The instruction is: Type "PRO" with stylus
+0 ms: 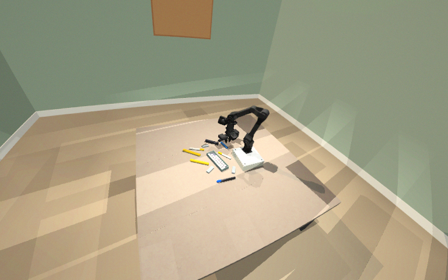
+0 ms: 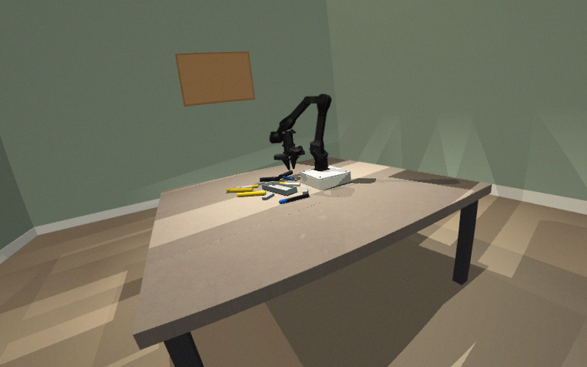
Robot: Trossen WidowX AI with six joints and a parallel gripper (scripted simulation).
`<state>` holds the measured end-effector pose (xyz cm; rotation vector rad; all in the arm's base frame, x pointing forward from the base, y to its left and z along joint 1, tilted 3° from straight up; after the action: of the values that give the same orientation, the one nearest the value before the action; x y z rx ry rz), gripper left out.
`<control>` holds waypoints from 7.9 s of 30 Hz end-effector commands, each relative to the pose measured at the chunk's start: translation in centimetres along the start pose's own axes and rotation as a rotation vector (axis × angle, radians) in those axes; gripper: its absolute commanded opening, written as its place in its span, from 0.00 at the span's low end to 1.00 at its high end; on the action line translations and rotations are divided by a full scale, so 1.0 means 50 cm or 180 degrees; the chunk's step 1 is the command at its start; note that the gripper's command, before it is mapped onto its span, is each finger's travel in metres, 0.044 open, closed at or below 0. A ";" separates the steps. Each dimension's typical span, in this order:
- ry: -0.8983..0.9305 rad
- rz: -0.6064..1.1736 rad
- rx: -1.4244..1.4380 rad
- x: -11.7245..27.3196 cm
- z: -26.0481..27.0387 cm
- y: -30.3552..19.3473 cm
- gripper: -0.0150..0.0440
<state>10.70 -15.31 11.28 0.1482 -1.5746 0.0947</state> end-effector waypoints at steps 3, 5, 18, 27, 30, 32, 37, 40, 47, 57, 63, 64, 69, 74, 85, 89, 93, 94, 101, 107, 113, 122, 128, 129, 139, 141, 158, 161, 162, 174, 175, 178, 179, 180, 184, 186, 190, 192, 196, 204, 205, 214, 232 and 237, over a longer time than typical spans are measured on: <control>0.0035 -0.0197 0.0011 0.002 -0.002 -0.017 0.51; 0.0070 -0.0470 0.0020 0.003 -0.005 -0.040 0.51; 0.0047 -0.1635 0.0001 -0.024 -0.004 -0.147 0.51; 0.0047 -0.1635 0.0001 -0.038 -0.004 -0.147 0.51; 0.0047 -0.1635 0.0001 -0.042 -0.003 -0.148 0.51; 0.0047 -0.1635 0.0001 -0.044 -0.003 -0.149 0.51; 0.0047 -0.1635 0.0001 -0.050 -0.003 -0.149 0.51; 0.0047 -0.1635 0.0001 -0.055 -0.003 -0.149 0.51; 0.0047 -0.1635 0.0001 -0.062 -0.003 -0.149 0.51; 0.0047 -0.1635 0.0001 -0.074 -0.003 -0.149 0.51; 0.0047 -0.1635 0.0001 -0.081 -0.003 -0.149 0.51; 0.0047 -0.1635 0.0001 -0.083 -0.003 -0.149 0.51; 0.0047 -0.1635 0.0001 -0.090 -0.003 -0.148 0.51; 0.0047 -0.1635 0.0001 -0.095 -0.003 -0.148 0.51; 0.0047 -0.1636 0.0001 -0.109 -0.003 -0.148 0.51; 0.0047 -0.1636 0.0001 -0.114 -0.003 -0.148 0.51; 0.0047 -0.1636 0.0001 -0.118 -0.003 -0.148 0.51; 0.0047 -0.1636 0.0001 -0.120 -0.003 -0.148 0.51; 0.0047 -0.1636 0.0000 -0.128 -0.003 -0.148 0.51; 0.0047 -0.1636 0.0000 -0.135 -0.003 -0.148 0.51; 0.0047 -0.1636 0.0000 -0.142 -0.003 -0.148 0.51; 0.0047 -0.1636 0.0000 -0.145 -0.003 -0.148 0.51; 0.0047 -0.1636 0.0000 -0.145 -0.003 -0.148 0.51; 0.0047 -0.1636 0.0000 -0.145 -0.003 -0.148 0.51; 0.0060 -0.1618 0.0003 -0.142 -0.003 -0.150 0.33; 0.0060 -0.1618 0.0003 -0.142 -0.003 -0.150 0.27; 0.0059 -0.1621 0.0002 -0.061 -0.004 -0.151 0.25; 0.0059 -0.1622 0.0002 -0.042 -0.003 -0.150 0.25; 0.0059 -0.1622 0.0002 -0.042 -0.003 -0.150 0.25; 0.0587 -0.1488 -0.0022 -0.047 -0.058 -0.117 0.25; 0.0644 -0.1464 -0.0023 -0.047 -0.064 -0.113 0.25; 0.0811 -0.1380 -0.0026 -0.045 -0.082 -0.100 0.25; 0.0865 -0.1349 -0.0027 -0.045 -0.088 -0.096 0.25; 0.0918 -0.1316 -0.0028 -0.045 -0.093 -0.091 0.25; 0.1131 -0.1168 -0.0037 -0.044 -0.116 -0.073 0.25; 0.1232 -0.1085 -0.0042 -0.043 -0.126 -0.064 0.25; 0.1392 -0.0899 -0.0082 -0.043 -0.146 -0.046 0.25; 0.1455 -0.0798 -0.0114 -0.043 -0.155 -0.037 0.25; 0.1576 -0.0587 -0.0162 -0.042 -0.173 -0.018 0.25; 0.1809 -0.0125 -0.0165 -0.039 -0.207 0.026 0.25; 0.1829 -0.0067 -0.0164 -0.039 -0.211 0.031 0.25; 0.1939 0.0489 -0.0156 -0.034 -0.243 0.085 0.25; 0.1727 0.1713 -0.0141 -0.022 -0.289 0.199 0.25; 0.1557 0.2028 -0.0135 -0.018 -0.297 0.232 0.25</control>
<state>23.78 -2.26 10.82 -0.3581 -1.0677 0.5164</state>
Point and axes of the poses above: the point midway between the two fingers, 35 mm back from their tips, its own x axis back along the fingers, its own z axis across the jaws, y = z × x, the point moved 8 cm from there along x, back along the fingers, and after that the axes turned 1 degree about -x, right-handed, at the moved point
